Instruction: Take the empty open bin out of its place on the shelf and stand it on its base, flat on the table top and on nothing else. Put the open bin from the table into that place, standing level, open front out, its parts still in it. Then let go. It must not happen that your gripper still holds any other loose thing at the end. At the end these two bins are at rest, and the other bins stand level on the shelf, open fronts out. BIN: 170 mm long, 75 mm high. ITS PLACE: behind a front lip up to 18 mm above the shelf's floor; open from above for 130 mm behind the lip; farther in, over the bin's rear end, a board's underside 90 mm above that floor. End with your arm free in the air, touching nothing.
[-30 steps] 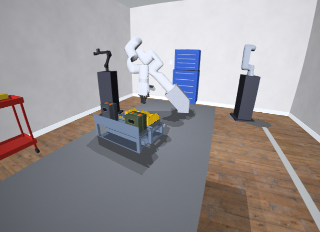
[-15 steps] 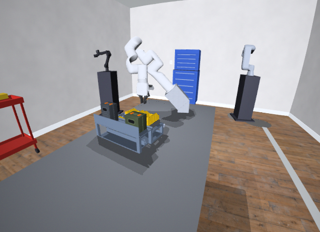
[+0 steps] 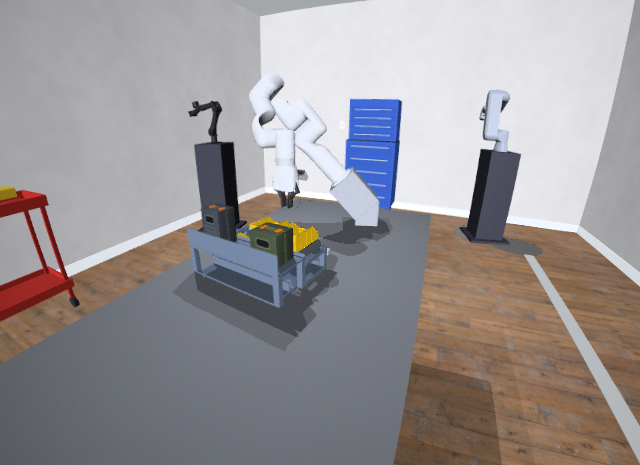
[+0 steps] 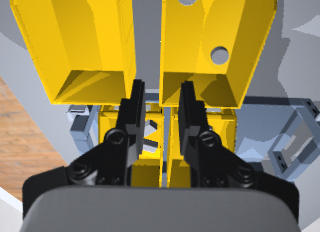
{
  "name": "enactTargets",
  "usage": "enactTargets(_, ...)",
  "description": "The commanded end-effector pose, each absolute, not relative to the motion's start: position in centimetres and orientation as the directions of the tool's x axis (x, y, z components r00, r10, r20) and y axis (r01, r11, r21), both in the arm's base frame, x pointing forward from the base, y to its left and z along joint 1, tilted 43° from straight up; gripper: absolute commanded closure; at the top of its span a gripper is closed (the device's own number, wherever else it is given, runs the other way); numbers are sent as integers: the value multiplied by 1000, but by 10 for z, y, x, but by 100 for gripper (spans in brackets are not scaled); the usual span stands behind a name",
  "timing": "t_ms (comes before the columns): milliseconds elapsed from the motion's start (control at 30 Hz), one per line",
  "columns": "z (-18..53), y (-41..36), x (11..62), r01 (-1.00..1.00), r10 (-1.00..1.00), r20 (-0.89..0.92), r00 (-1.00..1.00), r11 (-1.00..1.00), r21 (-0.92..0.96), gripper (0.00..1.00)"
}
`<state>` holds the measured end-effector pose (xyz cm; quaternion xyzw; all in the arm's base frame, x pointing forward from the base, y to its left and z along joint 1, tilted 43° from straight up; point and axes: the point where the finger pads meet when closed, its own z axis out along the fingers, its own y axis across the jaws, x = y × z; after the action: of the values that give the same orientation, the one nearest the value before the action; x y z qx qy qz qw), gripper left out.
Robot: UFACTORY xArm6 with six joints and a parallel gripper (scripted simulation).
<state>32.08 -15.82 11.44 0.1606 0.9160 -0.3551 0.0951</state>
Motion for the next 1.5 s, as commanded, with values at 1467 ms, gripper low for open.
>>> enactTargets(1467,77,-194,325,362,226,-290,-930,697,-619,74)
